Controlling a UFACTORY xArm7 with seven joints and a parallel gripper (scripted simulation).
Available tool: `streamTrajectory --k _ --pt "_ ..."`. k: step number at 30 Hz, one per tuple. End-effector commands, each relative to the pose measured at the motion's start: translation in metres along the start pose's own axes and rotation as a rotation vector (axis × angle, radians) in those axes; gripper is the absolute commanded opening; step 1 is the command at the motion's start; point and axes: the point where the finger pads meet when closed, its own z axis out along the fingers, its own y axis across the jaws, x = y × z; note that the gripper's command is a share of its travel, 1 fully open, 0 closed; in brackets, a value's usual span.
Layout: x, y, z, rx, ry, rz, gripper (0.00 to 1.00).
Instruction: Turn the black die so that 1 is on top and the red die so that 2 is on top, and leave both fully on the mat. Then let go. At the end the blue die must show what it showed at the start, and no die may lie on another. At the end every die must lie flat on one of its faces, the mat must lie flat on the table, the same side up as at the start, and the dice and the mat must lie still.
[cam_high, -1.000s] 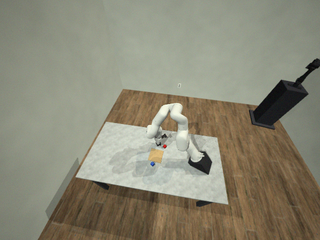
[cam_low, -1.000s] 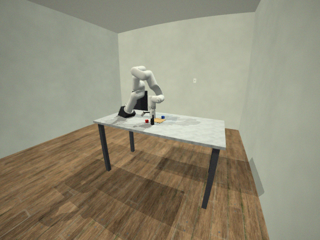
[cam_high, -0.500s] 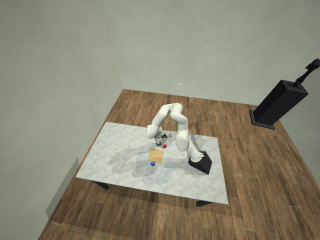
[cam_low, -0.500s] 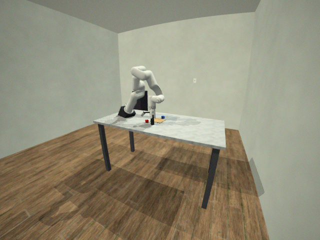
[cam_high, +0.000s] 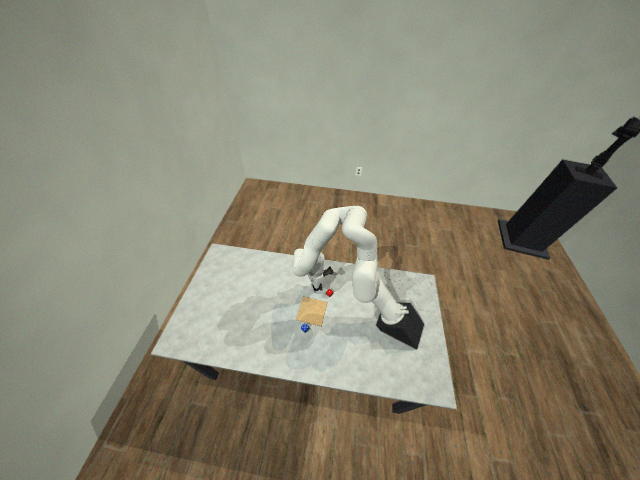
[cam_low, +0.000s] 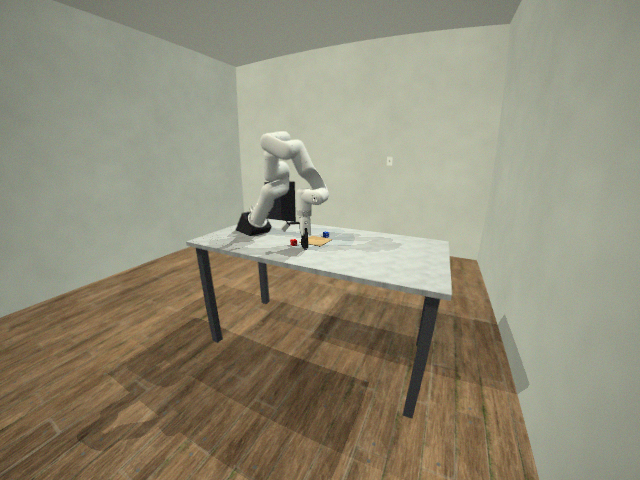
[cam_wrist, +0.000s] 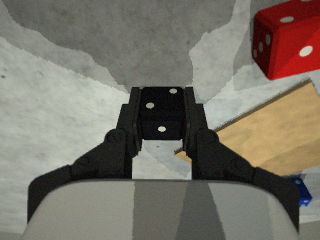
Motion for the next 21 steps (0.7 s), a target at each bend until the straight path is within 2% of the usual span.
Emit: streamTrajectory --k 1,6,8,12,21 --pt "-0.001 -0.001 -0.027 0.003 -0.002 0.000 0.27" --pt "-0.001 -0.001 -0.065 0.003 -0.002 0.000 0.27" --pt "-0.001 -0.001 -0.065 0.003 -0.002 0.000 0.27" --pt "-0.001 -0.001 -0.086 0.003 -0.002 0.000 0.27" --pt "-0.001 -0.001 -0.092 0.003 -0.002 0.000 0.27"
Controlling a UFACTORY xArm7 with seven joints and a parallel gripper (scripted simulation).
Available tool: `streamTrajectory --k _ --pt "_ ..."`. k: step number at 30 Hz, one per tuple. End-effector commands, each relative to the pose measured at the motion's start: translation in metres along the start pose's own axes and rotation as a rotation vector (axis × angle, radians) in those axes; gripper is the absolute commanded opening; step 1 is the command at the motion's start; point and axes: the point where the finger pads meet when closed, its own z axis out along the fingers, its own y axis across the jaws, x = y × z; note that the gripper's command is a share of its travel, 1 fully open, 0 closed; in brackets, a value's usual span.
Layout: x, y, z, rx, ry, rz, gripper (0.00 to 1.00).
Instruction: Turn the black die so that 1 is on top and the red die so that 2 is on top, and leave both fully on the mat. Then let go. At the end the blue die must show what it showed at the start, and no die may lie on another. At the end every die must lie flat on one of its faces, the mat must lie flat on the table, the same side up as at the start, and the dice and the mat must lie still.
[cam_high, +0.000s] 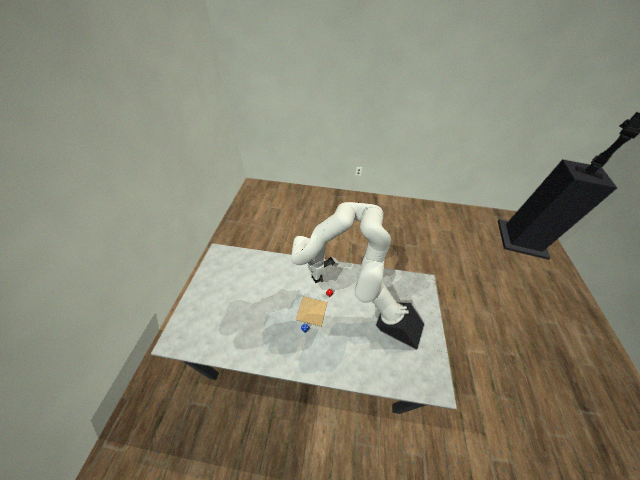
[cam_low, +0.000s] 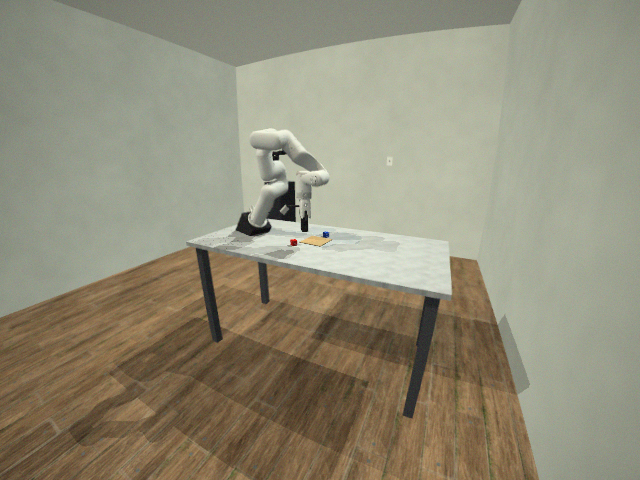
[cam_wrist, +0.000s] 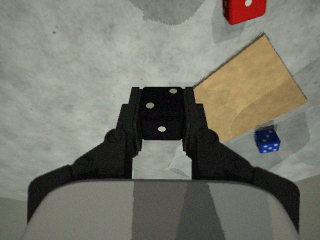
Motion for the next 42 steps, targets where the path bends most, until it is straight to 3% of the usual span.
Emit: streamTrajectory --k 1,6,10,15,19,22,24,28,42 --pt "-0.001 -0.001 -0.003 0.002 -0.001 0.000 0.27" --pt "-0.002 0.002 -0.004 0.001 -0.004 0.012 0.27" --pt "-0.026 0.041 -0.013 -0.007 -0.028 0.190 0.27" --pt "-0.037 0.069 -0.016 -0.011 -0.032 0.314 0.27" --pt "-0.044 0.093 -0.015 -0.012 -0.028 0.423 0.27" --pt "-0.045 0.095 -0.015 -0.011 -0.027 0.434 0.27" --pt "-0.048 0.118 -0.012 -0.008 -0.015 0.541 0.27" --pt "-0.048 0.135 -0.007 -0.001 -0.002 0.627 0.27" --pt "-0.048 0.138 -0.006 0.000 0.000 0.640 0.27"
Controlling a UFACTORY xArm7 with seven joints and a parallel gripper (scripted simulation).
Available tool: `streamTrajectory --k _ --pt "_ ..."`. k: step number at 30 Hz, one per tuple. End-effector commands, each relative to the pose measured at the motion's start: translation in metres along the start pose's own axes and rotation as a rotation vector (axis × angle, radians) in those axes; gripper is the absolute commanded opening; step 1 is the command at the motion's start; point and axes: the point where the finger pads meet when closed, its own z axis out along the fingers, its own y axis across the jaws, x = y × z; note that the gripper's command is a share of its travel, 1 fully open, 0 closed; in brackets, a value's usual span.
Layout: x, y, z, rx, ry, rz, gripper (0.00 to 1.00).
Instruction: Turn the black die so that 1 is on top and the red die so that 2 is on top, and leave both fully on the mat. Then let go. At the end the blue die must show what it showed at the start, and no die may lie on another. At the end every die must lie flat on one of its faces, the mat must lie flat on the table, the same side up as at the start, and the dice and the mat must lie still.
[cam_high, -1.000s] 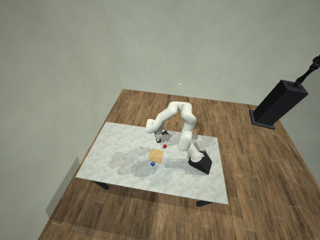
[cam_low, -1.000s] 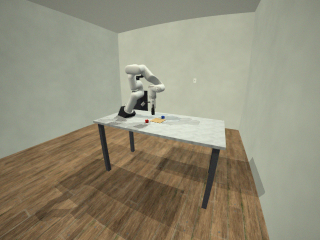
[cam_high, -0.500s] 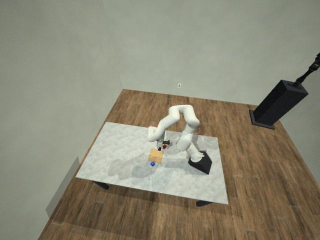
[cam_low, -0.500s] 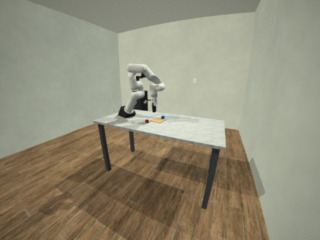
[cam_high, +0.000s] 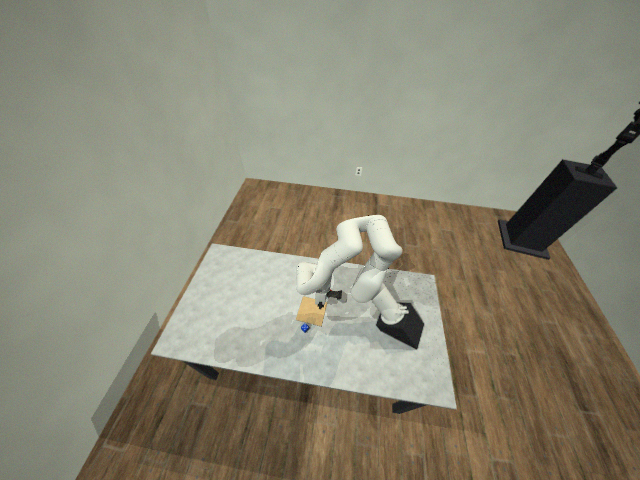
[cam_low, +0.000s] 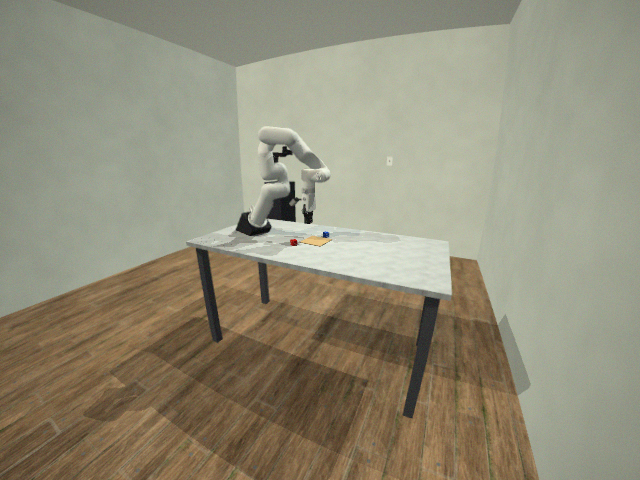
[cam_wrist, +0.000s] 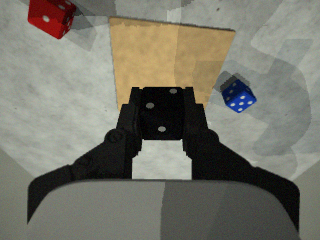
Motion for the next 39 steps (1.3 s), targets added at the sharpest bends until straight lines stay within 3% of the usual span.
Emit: streamTrajectory --k 1,13,28,39 --pt "-0.001 0.001 -0.001 0.002 -0.002 0.001 0.27" --pt "-0.001 0.001 0.020 0.002 -0.004 0.002 0.27" --pt "-0.002 0.002 0.085 0.002 -0.004 0.002 0.27" --pt "-0.002 0.002 0.095 0.002 -0.004 0.002 0.27"
